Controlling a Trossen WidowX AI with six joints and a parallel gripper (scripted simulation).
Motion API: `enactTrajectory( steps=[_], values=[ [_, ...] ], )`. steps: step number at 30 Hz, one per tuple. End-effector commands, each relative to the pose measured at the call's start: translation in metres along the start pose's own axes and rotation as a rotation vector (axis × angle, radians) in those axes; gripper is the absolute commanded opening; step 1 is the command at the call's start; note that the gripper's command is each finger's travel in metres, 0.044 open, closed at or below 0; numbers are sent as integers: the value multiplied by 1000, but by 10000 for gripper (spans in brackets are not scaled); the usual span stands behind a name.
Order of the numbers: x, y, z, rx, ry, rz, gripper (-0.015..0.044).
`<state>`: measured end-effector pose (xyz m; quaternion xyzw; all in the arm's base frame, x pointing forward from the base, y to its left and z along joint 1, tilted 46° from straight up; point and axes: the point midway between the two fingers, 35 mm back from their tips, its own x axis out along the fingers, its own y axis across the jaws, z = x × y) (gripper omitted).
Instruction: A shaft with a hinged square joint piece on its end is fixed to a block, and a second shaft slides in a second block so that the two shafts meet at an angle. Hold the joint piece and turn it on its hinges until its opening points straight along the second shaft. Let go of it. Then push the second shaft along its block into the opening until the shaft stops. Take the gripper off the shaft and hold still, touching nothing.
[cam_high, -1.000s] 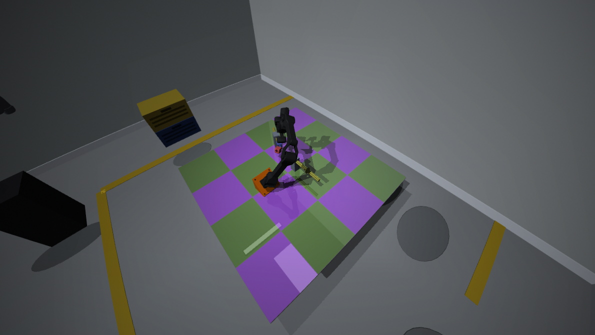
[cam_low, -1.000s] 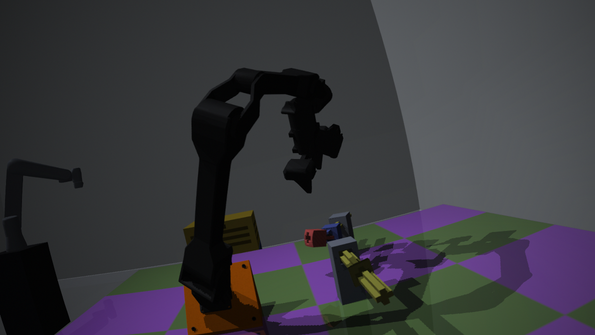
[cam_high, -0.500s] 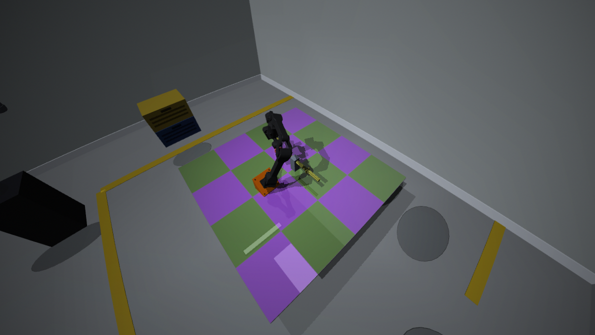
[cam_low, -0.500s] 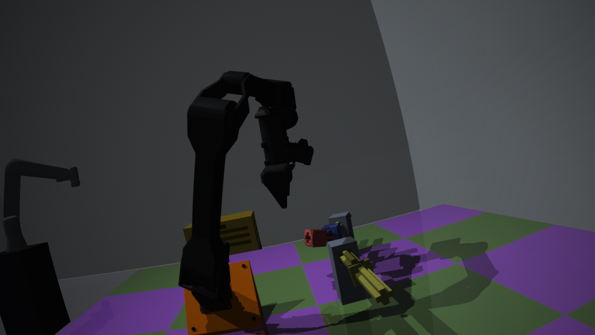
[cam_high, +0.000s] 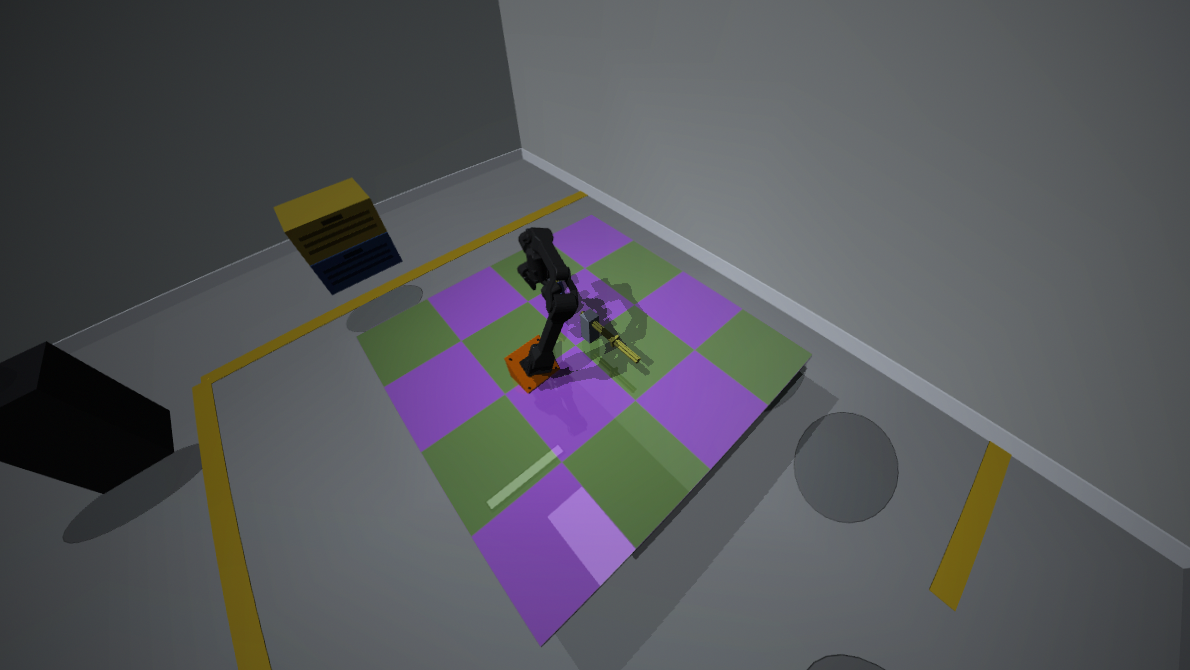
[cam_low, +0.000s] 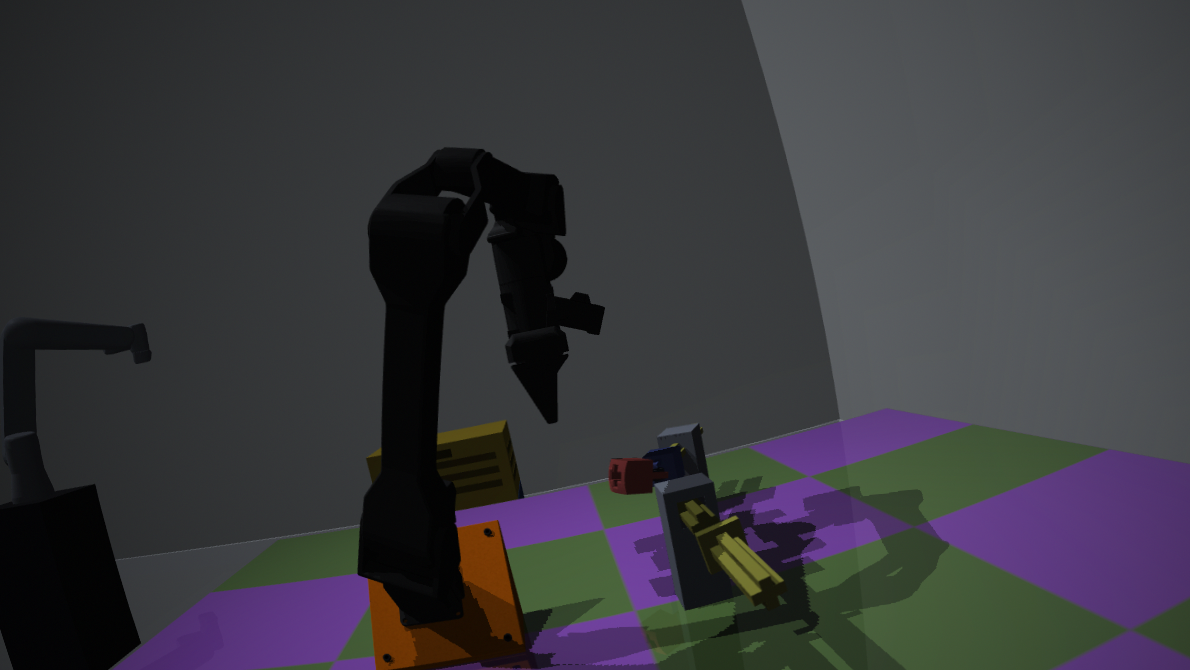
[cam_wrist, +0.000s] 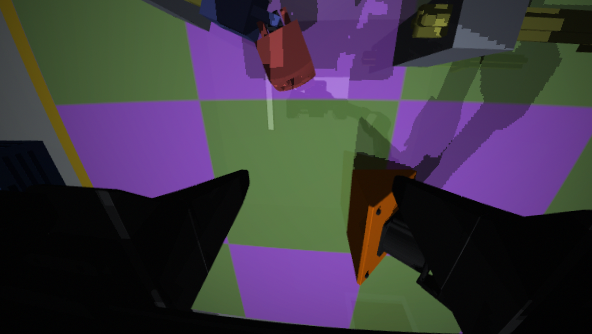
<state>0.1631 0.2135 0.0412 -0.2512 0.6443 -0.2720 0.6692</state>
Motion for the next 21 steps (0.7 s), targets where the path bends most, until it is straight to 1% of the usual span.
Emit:
enactTrajectory(
  steps=[1, 14, 21],
  values=[
    [6, -1, 0, -46, 16, -26, 440],
    [40, 0, 6, -377, 195, -60, 440],
    [42, 0, 6, -394, 205, -60, 440]
  ],
)
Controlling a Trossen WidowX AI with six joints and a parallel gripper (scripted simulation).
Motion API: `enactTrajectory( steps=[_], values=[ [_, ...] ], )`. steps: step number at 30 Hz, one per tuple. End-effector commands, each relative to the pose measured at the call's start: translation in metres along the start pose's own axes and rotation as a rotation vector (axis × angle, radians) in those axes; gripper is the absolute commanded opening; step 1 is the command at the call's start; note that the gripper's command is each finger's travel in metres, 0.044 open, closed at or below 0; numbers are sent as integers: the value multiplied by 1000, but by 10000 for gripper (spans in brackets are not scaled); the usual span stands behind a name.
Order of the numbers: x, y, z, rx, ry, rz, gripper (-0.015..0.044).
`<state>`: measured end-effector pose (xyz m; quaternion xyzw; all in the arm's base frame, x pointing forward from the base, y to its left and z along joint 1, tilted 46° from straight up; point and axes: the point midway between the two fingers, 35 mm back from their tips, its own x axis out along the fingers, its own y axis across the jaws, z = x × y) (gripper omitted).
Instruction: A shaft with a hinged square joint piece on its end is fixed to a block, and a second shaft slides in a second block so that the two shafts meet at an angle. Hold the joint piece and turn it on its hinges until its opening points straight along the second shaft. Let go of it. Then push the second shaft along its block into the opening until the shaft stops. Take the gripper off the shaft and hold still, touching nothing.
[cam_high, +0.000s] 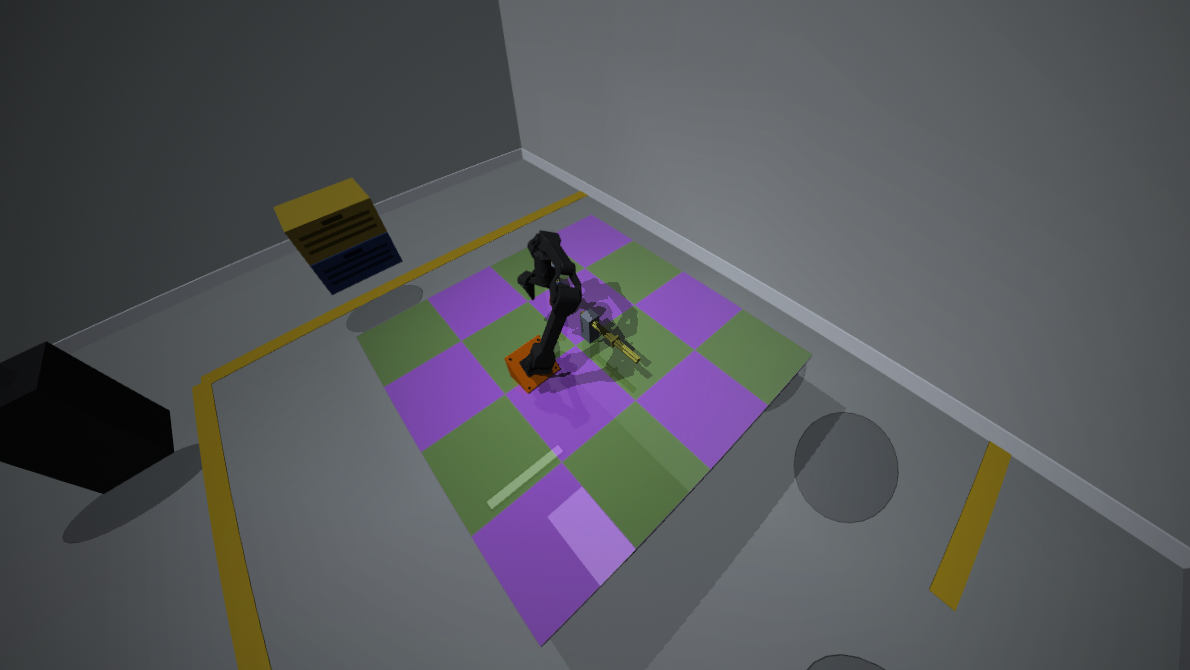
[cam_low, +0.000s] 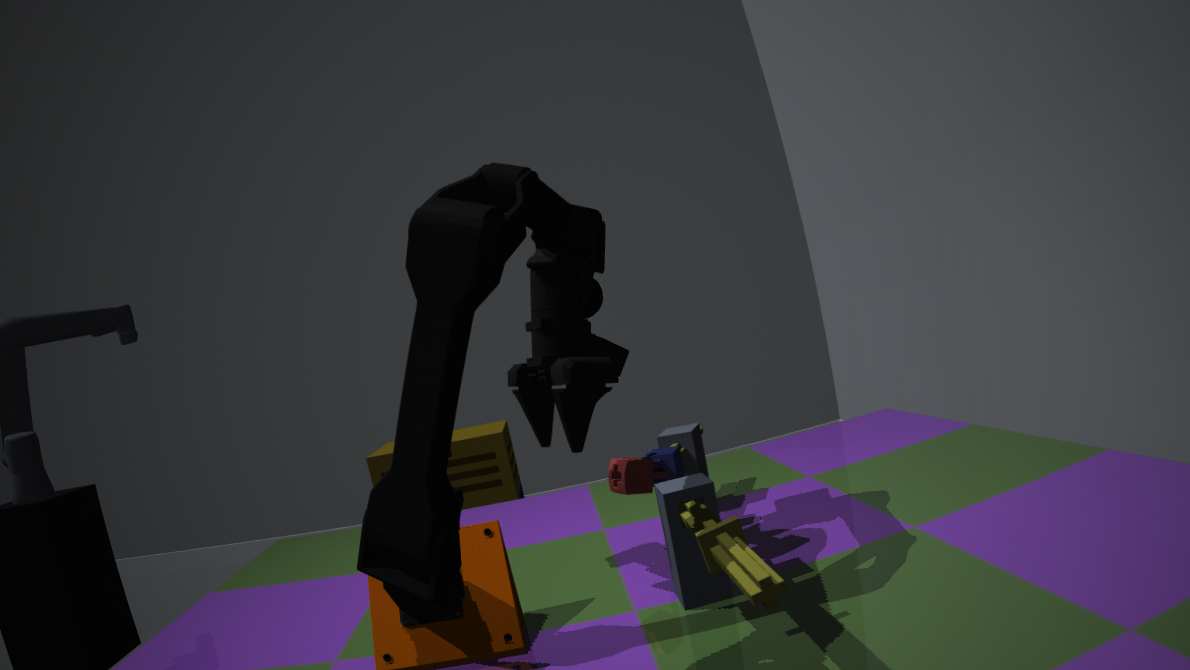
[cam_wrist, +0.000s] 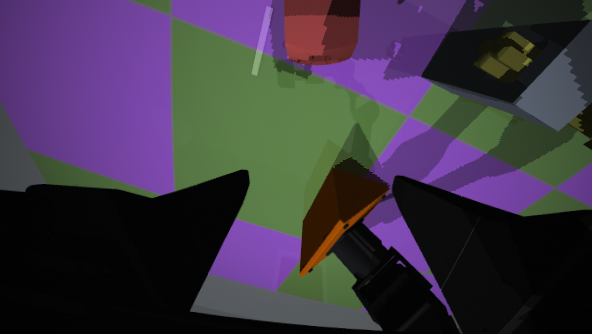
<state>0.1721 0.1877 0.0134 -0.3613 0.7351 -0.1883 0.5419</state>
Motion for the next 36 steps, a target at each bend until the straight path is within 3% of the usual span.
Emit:
enactTrajectory(
  steps=[1, 18, 36],
  values=[
    [4, 0, -1, -23, 20, -4, 440],
    [61, 1, 11, -21, 20, -6, 440],
    [52, 2, 50, -20, 18, -5, 440]
  ],
)
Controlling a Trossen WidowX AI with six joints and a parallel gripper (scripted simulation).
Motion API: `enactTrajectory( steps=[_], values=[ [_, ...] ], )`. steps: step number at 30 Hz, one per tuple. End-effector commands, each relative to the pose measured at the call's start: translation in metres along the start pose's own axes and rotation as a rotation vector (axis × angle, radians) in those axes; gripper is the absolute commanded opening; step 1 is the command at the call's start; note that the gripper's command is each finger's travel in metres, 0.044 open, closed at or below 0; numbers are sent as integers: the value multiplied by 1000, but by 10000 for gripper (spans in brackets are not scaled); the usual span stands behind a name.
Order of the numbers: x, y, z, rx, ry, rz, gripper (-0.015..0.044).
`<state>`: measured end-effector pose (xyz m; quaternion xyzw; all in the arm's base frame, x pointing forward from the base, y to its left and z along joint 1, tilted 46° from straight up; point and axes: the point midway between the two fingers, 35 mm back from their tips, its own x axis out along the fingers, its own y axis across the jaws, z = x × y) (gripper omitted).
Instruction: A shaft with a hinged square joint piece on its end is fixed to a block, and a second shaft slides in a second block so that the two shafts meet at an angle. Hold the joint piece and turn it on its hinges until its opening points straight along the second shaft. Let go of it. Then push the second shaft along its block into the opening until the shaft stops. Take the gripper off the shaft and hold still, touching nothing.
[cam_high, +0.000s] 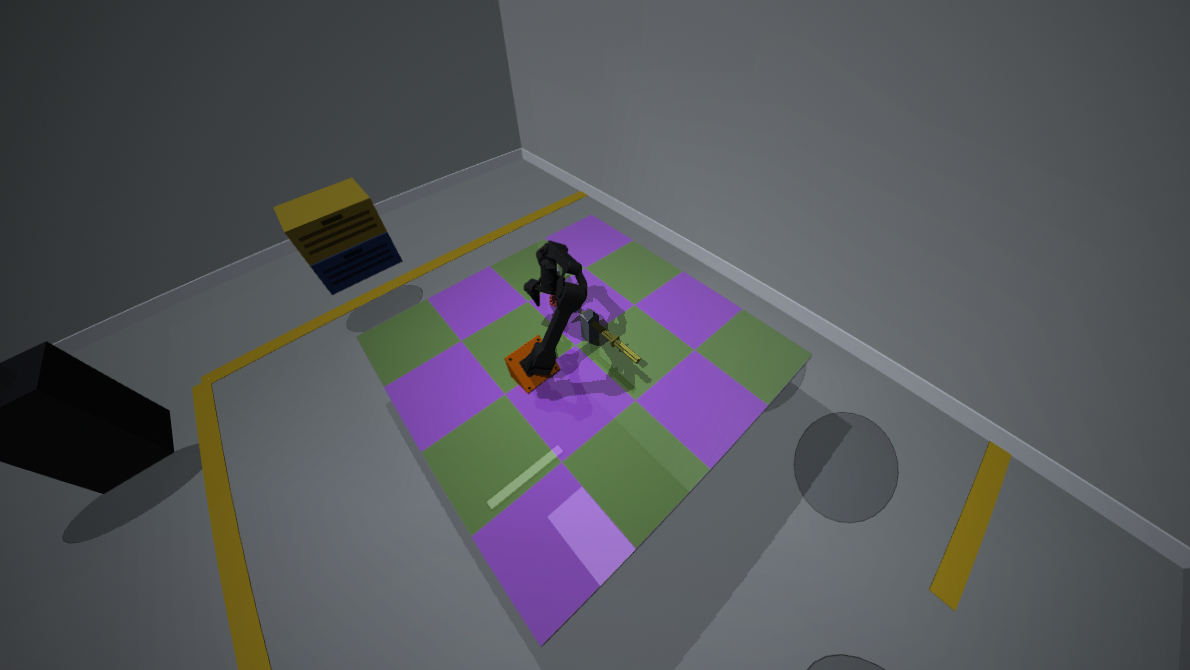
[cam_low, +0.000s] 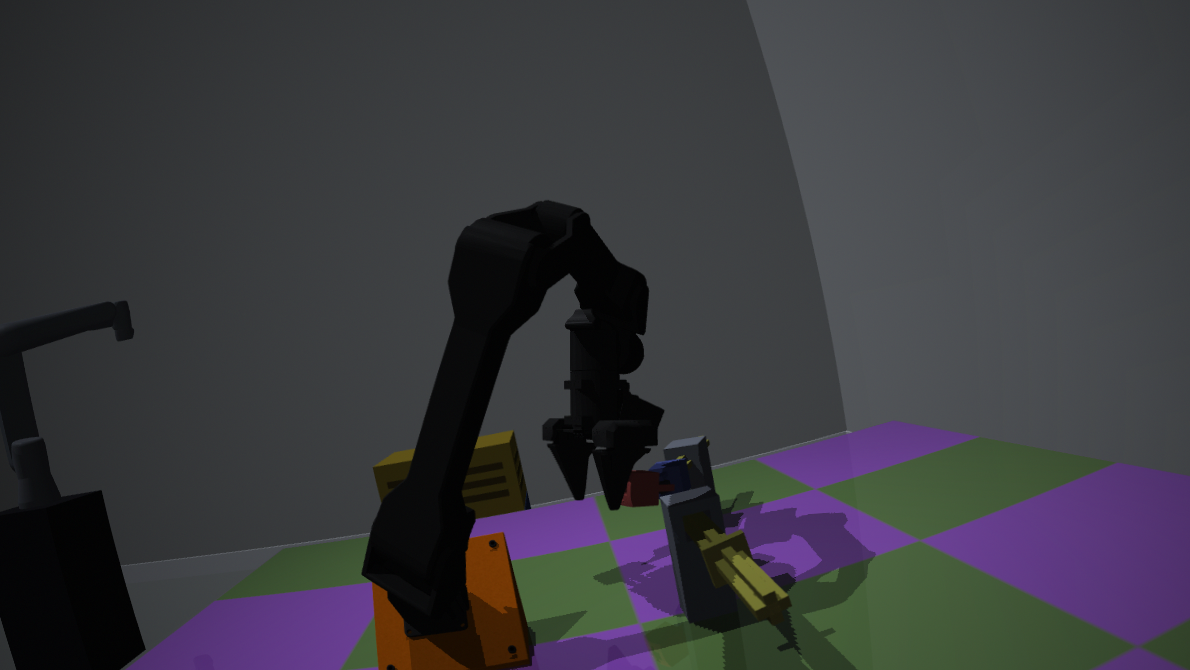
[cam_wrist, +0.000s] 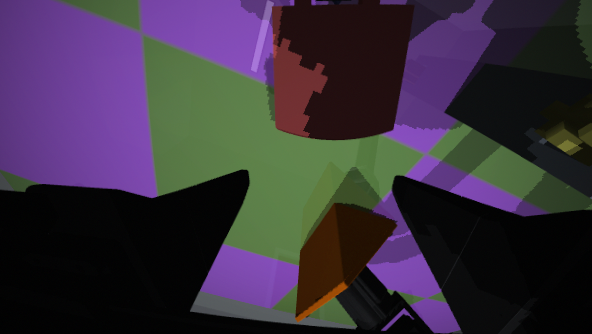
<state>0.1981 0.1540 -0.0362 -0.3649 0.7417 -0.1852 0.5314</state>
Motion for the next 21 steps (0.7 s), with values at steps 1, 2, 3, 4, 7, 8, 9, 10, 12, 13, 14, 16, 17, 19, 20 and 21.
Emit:
enactTrajectory(
  steps=[1, 2, 3, 4, 7, 8, 9, 10, 12, 13, 14, 16, 17, 19, 20, 21],
  values=[
    [-3, 0, 16, -1, -2, -4, 440],
    [-3, 0, 19, -1, -2, -4, 440],
    [-4, 0, 22, -1, -2, -4, 440],
    [-4, -1, 25, -1, -2, -4, 440],
    [-6, -1, 35, 0, -2, -4, 440],
    [-6, -1, 38, 0, -2, -4, 440],
    [-6, -2, 40, 0, -2, -4, 440],
    [-6, -2, 42, 0, -2, -4, 440],
    [-6, -2, 42, 0, -2, -4, 440],
    [-6, -2, 42, 0, -2, -4, 440],
    [-5, -2, 42, 0, -2, -4, 440],
    [-2, -2, 43, 0, -2, -4, 440],
    [-1, -2, 43, 0, -2, -4, 440],
    [3, -2, 43, 0, -2, -4, 440],
    [4, -2, 43, 0, -2, -4, 440],
    [6, -2, 43, 0, -2, -5, 440]
  ],
)
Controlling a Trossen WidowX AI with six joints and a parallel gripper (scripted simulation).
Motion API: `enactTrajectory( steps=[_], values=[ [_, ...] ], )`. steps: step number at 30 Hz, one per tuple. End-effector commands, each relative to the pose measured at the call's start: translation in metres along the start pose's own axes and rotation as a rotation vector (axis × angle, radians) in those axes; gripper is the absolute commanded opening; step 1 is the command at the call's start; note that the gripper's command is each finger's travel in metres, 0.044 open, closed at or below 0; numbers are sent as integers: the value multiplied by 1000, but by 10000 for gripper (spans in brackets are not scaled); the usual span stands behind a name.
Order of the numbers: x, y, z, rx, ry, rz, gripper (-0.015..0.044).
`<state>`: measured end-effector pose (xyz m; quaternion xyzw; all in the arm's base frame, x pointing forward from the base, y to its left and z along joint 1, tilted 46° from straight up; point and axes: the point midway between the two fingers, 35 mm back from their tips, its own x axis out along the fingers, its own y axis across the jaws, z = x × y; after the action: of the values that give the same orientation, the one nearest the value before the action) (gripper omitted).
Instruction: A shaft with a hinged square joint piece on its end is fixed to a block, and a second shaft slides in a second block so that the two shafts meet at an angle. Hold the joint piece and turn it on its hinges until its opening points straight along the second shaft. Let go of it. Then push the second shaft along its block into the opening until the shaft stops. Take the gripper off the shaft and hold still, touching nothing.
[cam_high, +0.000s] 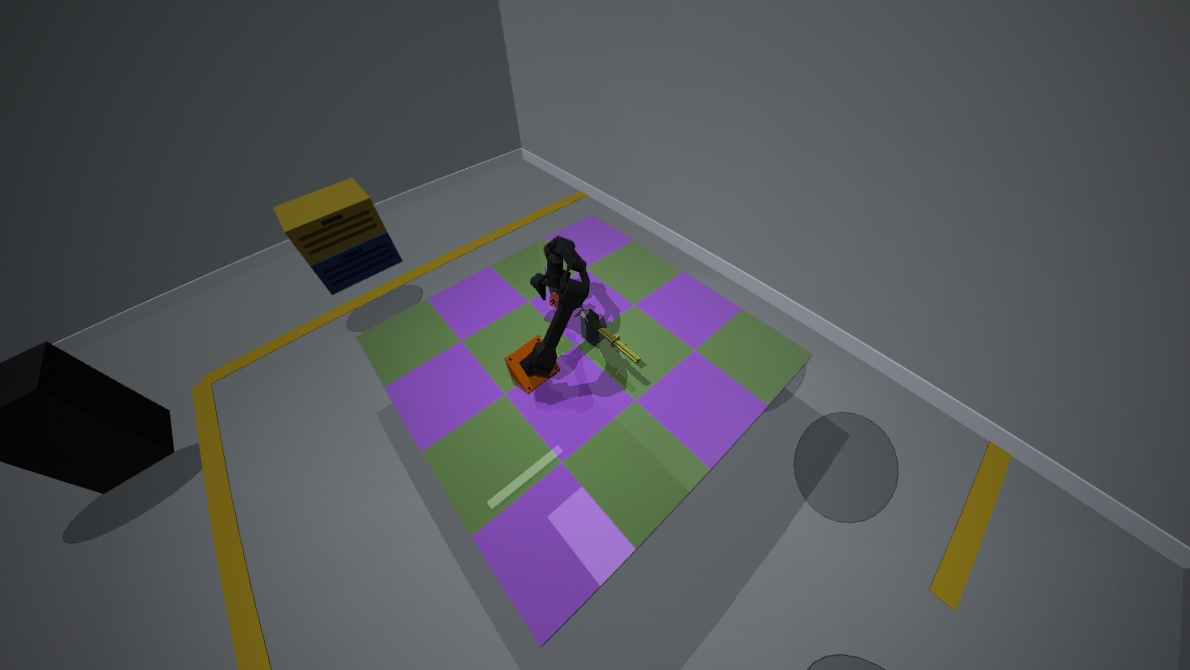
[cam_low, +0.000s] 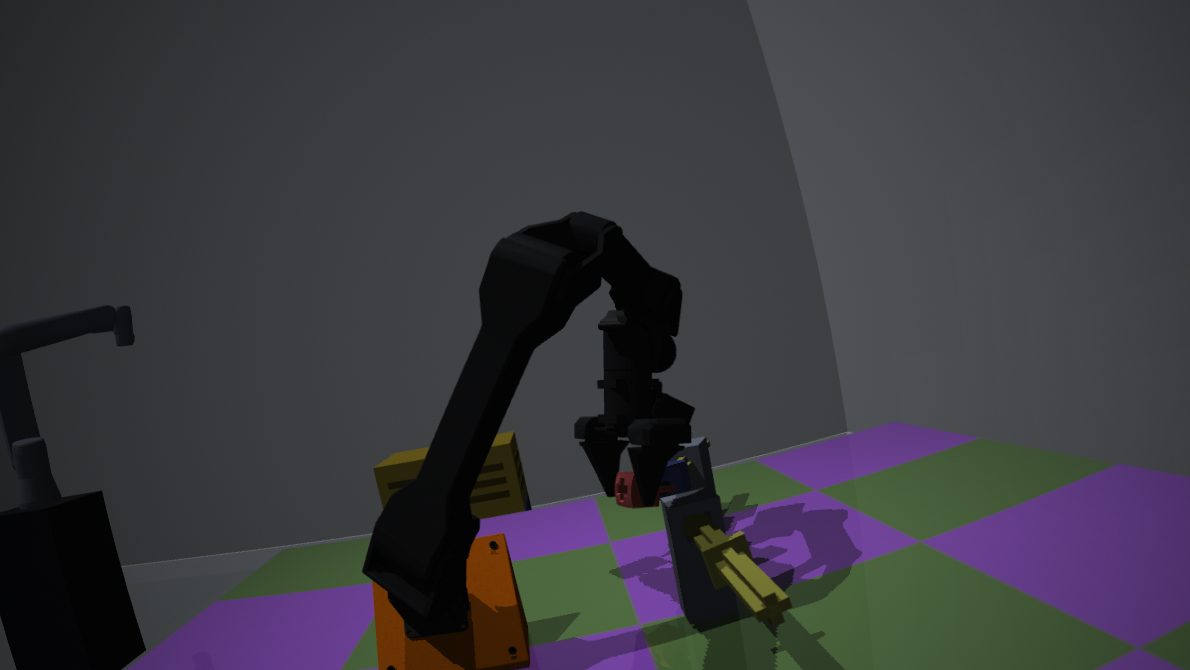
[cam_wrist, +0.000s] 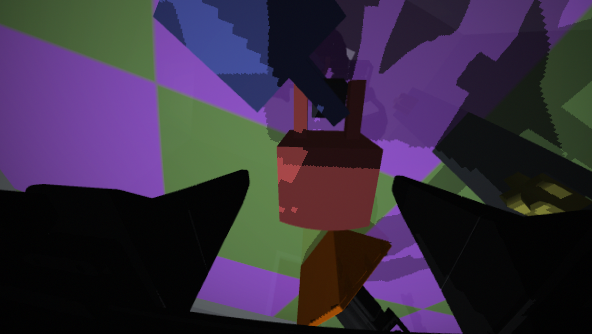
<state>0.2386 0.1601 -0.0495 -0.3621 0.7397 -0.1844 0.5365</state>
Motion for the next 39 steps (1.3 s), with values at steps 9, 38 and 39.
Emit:
enactTrajectory(
  steps=[9, 38, 39],
  values=[
    [24, -1, 0, -6, 7, -11, 440],
    [26, -1, 0, -6, 7, -11, 182],
    [26, -1, 0, -6, 7, -11, 182]
  ],
)
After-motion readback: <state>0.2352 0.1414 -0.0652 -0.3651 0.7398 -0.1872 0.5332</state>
